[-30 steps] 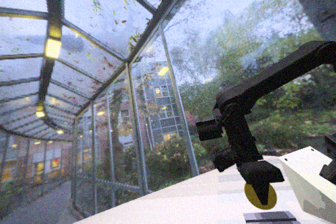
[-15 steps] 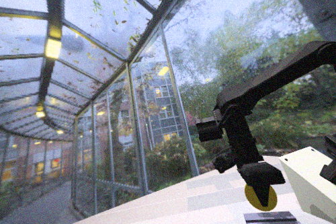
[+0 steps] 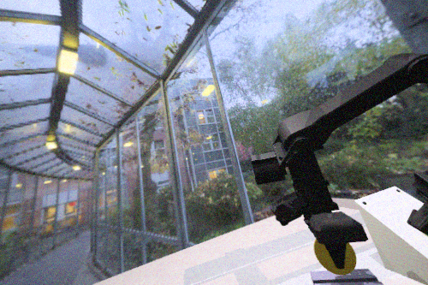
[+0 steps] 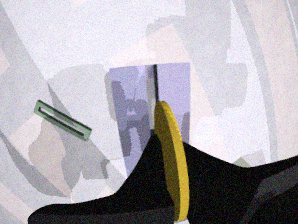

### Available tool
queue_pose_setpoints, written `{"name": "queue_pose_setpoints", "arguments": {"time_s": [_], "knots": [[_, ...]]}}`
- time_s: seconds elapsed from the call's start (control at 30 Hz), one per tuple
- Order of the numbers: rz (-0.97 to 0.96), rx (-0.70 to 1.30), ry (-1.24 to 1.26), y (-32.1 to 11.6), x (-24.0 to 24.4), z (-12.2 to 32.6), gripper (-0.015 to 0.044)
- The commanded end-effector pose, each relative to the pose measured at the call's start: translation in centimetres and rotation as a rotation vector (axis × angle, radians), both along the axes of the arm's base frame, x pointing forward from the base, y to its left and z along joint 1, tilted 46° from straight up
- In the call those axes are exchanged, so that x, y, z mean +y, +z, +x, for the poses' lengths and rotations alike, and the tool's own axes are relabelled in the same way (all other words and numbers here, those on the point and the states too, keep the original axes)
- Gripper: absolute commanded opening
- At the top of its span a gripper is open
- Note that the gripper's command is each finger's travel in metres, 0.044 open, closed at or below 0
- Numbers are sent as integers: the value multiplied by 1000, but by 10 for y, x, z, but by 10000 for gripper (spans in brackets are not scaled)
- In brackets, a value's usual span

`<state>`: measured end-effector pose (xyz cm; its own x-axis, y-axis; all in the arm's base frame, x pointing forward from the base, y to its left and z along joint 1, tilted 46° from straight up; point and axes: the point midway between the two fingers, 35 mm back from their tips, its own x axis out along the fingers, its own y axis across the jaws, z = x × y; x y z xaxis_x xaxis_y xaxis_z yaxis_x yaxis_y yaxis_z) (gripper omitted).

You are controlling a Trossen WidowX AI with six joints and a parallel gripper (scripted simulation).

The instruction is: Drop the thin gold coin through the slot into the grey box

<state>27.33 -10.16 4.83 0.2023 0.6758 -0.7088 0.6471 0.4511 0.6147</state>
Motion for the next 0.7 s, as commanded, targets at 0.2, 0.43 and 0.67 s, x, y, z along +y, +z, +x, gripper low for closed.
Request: {"name": "queue_pose_setpoints", "arguments": {"time_s": [0.2, 0.43, 0.67], "knots": [[6, 2, -5, -4, 4, 0, 0], [0, 0, -1, -4, 4, 1, 53], [0, 0, -1, -4, 4, 1, 161]]}}
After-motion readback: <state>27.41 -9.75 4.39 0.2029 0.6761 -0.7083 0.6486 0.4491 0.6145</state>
